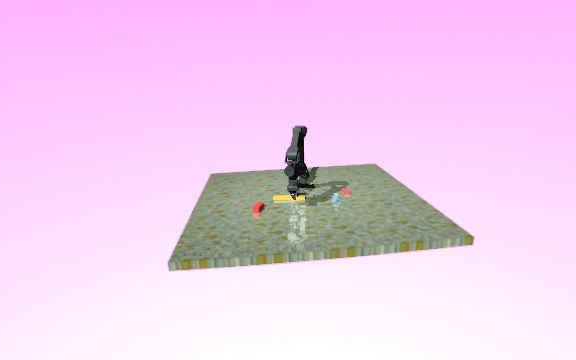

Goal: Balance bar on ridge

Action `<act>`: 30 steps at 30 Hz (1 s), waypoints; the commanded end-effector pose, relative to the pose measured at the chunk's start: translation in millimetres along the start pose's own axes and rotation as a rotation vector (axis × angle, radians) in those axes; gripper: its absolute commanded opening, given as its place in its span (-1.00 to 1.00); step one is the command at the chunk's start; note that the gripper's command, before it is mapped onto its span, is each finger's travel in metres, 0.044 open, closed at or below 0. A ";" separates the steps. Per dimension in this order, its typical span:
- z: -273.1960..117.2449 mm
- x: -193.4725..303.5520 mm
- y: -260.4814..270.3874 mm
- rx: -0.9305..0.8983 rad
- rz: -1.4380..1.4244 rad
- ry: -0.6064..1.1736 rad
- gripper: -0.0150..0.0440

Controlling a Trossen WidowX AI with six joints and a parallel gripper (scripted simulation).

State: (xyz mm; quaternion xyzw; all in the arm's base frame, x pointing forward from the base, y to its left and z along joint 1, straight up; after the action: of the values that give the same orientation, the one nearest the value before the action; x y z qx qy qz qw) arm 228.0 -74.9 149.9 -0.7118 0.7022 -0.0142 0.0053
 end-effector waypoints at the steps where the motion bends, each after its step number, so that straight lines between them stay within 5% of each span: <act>1: 3.8 -0.2 0.2 -0.003 -0.005 -0.005 0.58; 13: 3.8 -0.2 0.2 -0.003 -0.005 -0.005 0.58; 19: 3.3 -0.2 0.5 -0.006 0.000 -0.002 0.04; 27: 3.3 -0.2 0.5 -0.006 0.000 -0.002 -0.14; 30: -0.3 0.1 -0.3 -0.006 0.000 -0.002 -0.41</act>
State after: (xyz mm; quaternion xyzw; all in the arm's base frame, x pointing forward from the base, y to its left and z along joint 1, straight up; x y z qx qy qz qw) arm 227.6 -74.8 146.8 -0.7119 0.7022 -0.0112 0.0038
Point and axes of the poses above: the point midway between the two fingers, 35 mm back from their tips, its own z axis out along the fingers, its own y axis across the jaws, x = y × z, the point moved 10 cm from there along -z, back along the fingers, and after that the axes turned 10 degrees about -z, right-handed, at the moved point
